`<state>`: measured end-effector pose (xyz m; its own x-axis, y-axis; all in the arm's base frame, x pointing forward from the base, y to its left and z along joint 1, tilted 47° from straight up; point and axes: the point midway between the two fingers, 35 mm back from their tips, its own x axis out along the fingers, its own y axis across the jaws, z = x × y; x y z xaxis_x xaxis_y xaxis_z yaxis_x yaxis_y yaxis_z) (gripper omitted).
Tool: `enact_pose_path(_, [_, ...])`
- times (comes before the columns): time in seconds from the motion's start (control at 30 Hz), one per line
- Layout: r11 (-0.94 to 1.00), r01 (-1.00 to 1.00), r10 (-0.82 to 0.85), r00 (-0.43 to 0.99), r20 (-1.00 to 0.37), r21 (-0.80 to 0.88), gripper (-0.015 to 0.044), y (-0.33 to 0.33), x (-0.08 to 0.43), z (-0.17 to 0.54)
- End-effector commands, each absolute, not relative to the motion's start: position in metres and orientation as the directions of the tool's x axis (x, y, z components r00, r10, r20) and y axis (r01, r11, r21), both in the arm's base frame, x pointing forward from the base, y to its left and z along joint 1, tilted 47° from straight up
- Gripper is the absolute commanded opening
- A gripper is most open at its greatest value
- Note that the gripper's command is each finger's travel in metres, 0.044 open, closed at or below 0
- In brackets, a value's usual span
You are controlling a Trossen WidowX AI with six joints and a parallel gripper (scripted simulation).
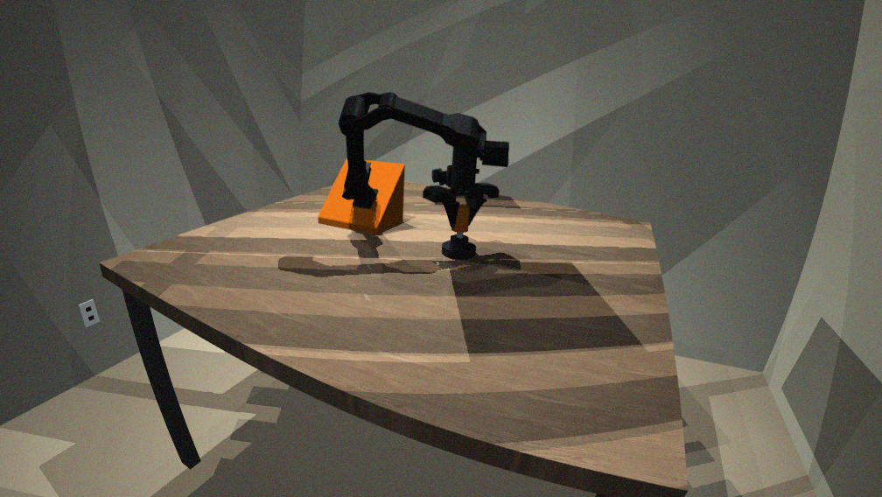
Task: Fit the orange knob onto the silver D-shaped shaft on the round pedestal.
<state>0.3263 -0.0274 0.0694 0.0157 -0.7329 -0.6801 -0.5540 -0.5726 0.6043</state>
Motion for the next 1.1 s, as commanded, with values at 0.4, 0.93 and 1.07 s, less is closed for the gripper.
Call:
enact_pose_path(0.4, [-0.638,-0.371,-0.732,0.020,-0.681,0.674,0.0000,-0.0248,0.3297,0.0717])
enact_pose_path(0.93, [-0.638,-0.371,-0.732,0.020,-0.681,0.674,0.0000,-0.0270,0.3270,0.0712])
enact_pose_path(1.07, [-0.638,-0.371,-0.732,0.020,-0.681,0.674,0.0000,-0.0268,0.3279,0.0712])
